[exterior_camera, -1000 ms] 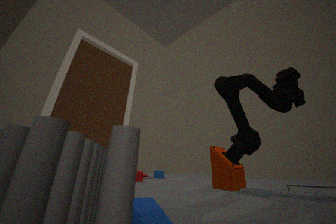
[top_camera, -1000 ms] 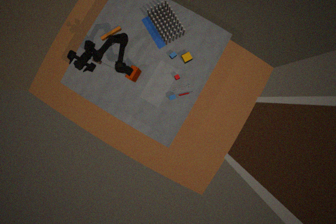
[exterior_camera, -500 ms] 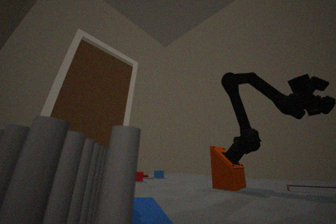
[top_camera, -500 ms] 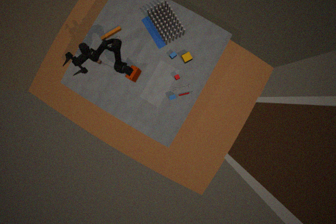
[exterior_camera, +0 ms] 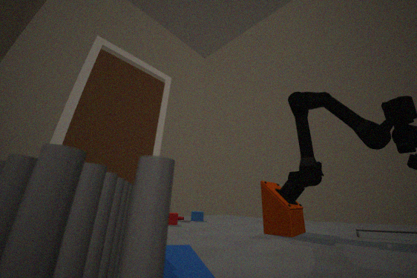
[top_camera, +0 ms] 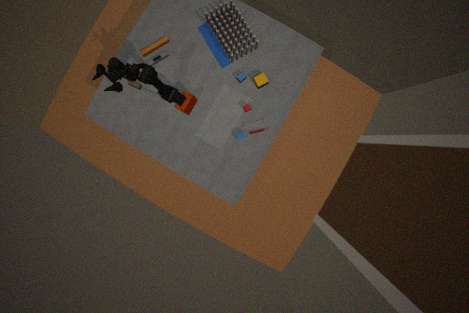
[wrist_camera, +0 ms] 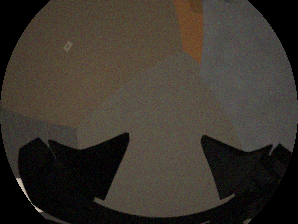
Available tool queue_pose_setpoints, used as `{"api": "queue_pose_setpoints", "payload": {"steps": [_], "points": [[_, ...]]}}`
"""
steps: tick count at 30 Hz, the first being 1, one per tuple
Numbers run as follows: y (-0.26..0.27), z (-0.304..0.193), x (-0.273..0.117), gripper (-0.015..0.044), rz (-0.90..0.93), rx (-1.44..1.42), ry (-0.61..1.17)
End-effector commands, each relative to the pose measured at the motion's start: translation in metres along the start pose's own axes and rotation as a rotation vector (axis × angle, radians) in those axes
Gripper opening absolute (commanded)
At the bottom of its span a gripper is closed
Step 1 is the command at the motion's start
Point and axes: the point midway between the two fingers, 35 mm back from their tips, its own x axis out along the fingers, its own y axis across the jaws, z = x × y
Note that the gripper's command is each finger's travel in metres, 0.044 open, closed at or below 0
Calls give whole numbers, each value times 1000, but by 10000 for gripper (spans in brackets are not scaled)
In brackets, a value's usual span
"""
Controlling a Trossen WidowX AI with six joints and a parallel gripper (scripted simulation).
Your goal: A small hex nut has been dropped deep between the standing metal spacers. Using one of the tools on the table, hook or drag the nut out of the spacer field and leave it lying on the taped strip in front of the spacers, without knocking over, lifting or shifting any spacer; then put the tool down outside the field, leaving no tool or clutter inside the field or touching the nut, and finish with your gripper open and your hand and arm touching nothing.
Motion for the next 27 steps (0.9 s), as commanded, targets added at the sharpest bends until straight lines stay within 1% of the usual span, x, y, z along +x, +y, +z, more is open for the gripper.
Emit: {"api": "queue_pose_setpoints", "payload": {"steps": [1, 6, 12, 20, 24, 27], "points": [[-3, 53, -17, 440, -32, -133, -214], [-9, 107, -50, 440, -107, -250, -439], [-11, 163, -108, 440, -223, -386, -706], [-13, 217, -214, 440, -460, -566, -1075], [-13, 227, -276, 440, -597, -615, -1257], [-14, 229, -314, 440, -690, -632, -1357]]}}
